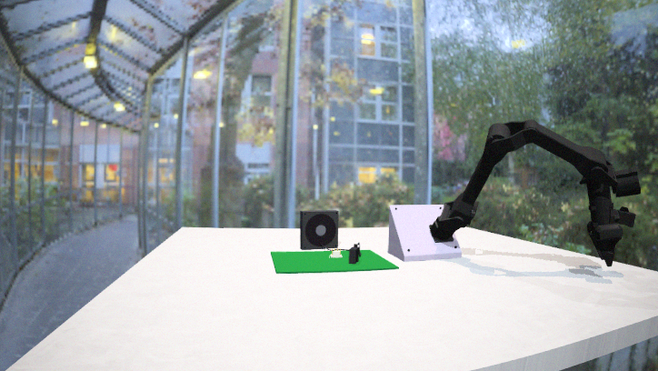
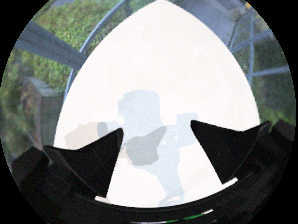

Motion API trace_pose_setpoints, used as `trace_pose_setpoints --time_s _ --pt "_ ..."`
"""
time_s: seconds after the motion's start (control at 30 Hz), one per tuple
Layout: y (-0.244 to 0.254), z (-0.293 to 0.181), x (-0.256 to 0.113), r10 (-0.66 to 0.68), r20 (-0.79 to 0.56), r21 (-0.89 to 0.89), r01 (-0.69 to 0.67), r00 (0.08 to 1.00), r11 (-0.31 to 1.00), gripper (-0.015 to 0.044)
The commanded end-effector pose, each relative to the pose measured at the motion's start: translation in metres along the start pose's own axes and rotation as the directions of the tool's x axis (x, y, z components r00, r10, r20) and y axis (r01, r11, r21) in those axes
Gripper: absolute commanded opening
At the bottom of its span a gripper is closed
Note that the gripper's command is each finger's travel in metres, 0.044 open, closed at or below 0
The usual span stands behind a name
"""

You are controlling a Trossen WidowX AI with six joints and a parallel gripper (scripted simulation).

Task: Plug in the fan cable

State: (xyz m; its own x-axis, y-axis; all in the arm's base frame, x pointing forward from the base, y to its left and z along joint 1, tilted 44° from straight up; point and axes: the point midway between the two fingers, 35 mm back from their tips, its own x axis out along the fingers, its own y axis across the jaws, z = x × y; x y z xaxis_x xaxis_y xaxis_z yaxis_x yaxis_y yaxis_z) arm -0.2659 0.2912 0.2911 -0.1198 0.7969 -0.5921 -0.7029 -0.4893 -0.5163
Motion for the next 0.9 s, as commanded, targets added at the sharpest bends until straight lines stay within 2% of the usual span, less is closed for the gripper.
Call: trace_pose_setpoints --time_s 0.0,0.2,0.47,0.6,0.73,0.87 --pt "-0.045 -0.015 0.010 -0.015 -0.018 0.037 0.015 1.000 0.999 0.0440" --pt "-0.127 -0.040 0.016 -0.099 -0.029 0.151 0.102 0.995 0.983 0.0440" --pt "-0.221 -0.091 0.002 -0.233 -0.068 0.294 0.243 0.970 0.924 0.0440" --pt "-0.237 -0.136 -0.007 -0.236 -0.151 0.387 0.277 0.960 0.880 0.0440" --pt "-0.271 -0.179 -0.021 -0.301 -0.262 0.493 0.395 0.917 0.775 0.0440" --pt "-0.297 -0.227 -0.033 -0.309 -0.378 0.462 0.467 0.873 0.754 0.0440"
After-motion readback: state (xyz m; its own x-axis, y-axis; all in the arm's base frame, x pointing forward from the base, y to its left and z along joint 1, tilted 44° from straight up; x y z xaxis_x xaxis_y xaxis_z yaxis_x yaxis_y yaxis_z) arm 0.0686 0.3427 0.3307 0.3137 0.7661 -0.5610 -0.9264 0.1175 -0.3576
